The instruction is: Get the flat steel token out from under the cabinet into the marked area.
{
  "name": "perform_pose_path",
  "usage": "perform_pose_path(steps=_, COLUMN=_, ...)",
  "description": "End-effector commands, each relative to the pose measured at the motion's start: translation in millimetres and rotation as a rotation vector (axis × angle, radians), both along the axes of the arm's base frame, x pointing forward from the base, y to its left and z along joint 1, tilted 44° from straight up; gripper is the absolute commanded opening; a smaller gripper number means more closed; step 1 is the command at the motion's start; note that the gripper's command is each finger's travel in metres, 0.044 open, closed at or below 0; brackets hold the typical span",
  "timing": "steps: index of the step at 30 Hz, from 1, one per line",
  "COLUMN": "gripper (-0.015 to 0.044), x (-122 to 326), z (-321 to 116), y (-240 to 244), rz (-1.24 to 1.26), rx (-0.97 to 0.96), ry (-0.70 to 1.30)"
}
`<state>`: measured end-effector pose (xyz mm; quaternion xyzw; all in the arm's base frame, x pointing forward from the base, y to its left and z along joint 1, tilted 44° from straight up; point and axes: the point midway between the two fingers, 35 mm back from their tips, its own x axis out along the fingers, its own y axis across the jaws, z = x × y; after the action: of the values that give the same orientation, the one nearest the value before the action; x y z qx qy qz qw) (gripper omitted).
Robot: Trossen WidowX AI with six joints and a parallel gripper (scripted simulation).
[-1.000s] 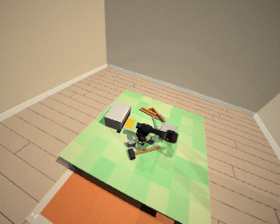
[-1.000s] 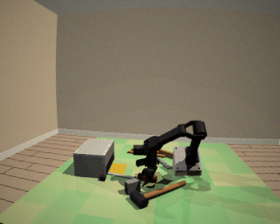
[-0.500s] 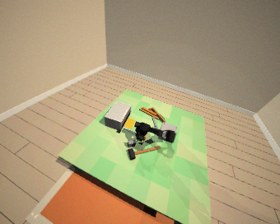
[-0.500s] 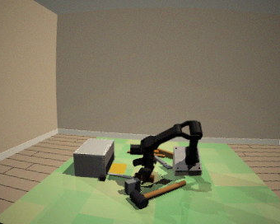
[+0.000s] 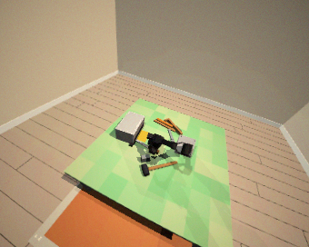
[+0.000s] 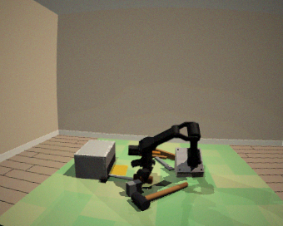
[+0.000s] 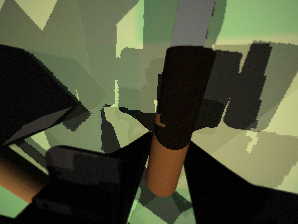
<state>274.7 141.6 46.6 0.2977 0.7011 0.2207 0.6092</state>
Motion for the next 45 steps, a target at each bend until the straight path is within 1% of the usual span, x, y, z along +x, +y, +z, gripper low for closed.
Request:
perform_pose_path(steps=1, gripper=0.0, x=6.5, z=0.1, y=0.3, rz=0.005, rx=0.003, ry=-0.009)
perform_pose_path(steps=45, gripper=0.0, x=55.2, z=-7.4, y=-2.7, rz=0.006, rx=0.003, ry=-0.013)
